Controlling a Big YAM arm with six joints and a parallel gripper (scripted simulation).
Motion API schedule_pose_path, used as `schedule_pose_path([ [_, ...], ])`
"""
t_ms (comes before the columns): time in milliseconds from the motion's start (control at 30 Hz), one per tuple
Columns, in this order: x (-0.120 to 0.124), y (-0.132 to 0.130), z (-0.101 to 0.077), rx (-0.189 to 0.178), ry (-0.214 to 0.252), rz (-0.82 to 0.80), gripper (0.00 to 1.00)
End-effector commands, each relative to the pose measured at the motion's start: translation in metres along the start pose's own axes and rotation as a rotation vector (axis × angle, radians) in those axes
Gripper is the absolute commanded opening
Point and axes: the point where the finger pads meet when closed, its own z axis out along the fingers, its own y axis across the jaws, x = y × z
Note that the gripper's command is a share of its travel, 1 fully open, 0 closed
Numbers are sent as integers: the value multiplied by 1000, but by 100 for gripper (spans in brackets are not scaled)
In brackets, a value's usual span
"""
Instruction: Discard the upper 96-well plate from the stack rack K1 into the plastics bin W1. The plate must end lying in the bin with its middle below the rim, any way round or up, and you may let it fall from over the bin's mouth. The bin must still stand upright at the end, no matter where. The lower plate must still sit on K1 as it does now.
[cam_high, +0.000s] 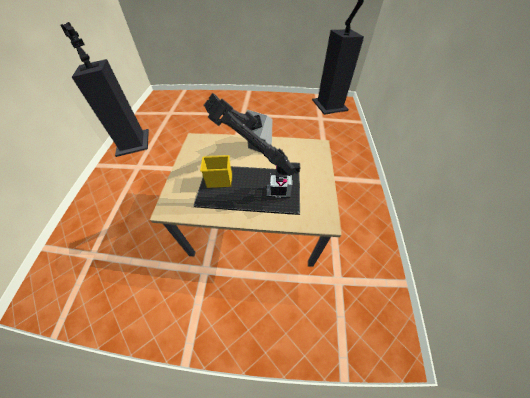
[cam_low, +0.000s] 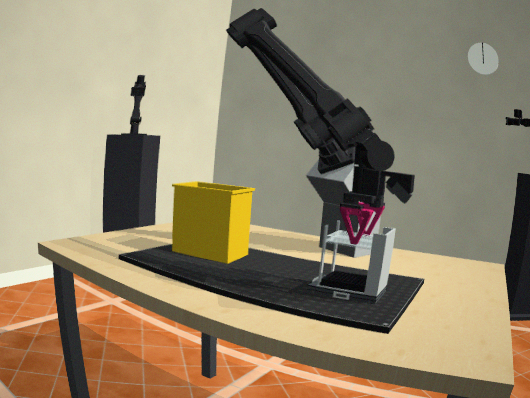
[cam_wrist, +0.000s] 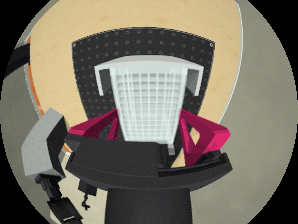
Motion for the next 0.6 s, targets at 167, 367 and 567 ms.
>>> schedule_pose_path([
  [167,-11,-17,-26,27,-37,22,0],
  [367,-10,-18,-37,30,-37,24,0],
  [567,-10,-18,-48,30,-37,25,0],
])
